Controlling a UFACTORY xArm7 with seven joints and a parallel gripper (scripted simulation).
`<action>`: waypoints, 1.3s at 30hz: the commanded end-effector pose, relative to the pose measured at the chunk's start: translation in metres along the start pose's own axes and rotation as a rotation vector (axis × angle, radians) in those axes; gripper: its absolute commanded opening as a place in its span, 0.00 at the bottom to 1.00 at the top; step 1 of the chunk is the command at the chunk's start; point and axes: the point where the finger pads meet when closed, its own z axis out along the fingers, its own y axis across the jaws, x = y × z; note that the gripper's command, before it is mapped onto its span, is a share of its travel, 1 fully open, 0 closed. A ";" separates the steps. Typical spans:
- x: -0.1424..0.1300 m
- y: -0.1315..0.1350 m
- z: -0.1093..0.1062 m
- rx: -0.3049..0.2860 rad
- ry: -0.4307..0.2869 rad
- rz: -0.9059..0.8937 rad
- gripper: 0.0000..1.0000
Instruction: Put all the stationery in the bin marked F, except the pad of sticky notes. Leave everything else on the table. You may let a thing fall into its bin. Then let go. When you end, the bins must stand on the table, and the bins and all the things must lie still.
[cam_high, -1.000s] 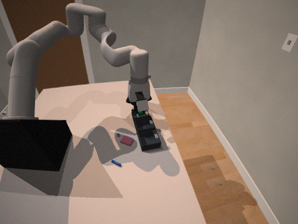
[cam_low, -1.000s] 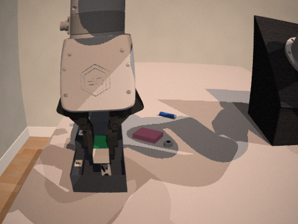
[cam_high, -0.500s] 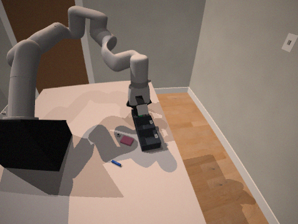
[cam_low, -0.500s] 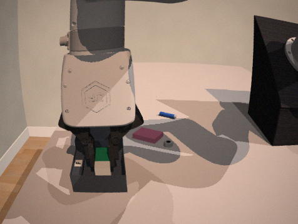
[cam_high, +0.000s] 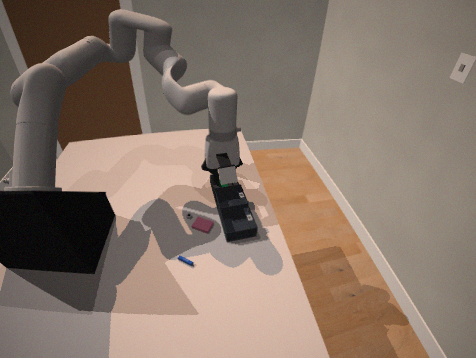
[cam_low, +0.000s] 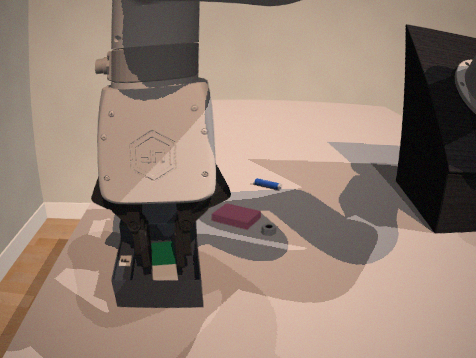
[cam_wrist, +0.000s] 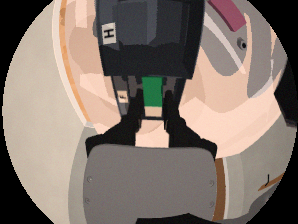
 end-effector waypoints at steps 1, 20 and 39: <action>0.001 -0.001 -0.002 0.004 0.001 0.001 0.29; 0.001 -0.001 -0.013 0.004 0.001 0.001 0.29; 0.001 -0.001 -0.042 0.004 0.001 0.001 0.29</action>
